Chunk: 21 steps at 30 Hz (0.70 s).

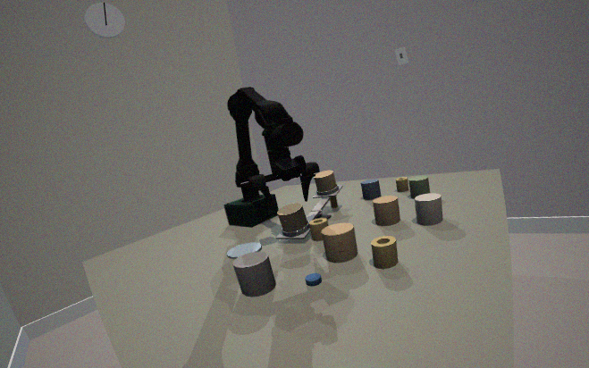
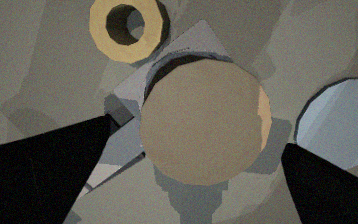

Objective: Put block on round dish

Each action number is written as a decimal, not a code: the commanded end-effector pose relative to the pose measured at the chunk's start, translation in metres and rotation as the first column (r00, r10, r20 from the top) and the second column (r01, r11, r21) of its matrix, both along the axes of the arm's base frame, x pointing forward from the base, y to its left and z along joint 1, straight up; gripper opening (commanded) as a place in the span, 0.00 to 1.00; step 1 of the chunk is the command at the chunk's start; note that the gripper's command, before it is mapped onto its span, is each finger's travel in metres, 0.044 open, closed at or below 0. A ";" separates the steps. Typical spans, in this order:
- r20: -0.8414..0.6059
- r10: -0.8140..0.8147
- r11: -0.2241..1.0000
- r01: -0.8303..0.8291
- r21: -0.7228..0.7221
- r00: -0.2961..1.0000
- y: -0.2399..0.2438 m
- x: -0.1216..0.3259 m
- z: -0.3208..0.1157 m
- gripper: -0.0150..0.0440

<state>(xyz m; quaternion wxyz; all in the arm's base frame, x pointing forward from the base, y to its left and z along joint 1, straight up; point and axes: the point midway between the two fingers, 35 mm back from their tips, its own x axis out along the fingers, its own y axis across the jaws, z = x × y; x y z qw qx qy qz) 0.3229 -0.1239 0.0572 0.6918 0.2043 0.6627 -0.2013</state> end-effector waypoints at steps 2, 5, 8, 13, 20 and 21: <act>-0.008 -0.005 1.000 0.005 0.000 1.000 0.000 0.000 -0.012 1.00; -0.008 -0.005 1.000 0.005 0.000 1.000 0.000 0.000 -0.016 1.00; -0.008 -0.005 1.000 0.005 0.000 1.000 0.000 0.000 -0.021 1.00; -0.008 -0.005 1.000 0.005 0.000 1.000 0.000 0.000 -0.029 1.00; -0.008 -0.005 1.000 0.005 0.000 1.000 0.000 0.000 -0.036 0.99; -0.008 -0.005 1.000 0.005 0.000 1.000 0.000 0.000 -0.036 0.98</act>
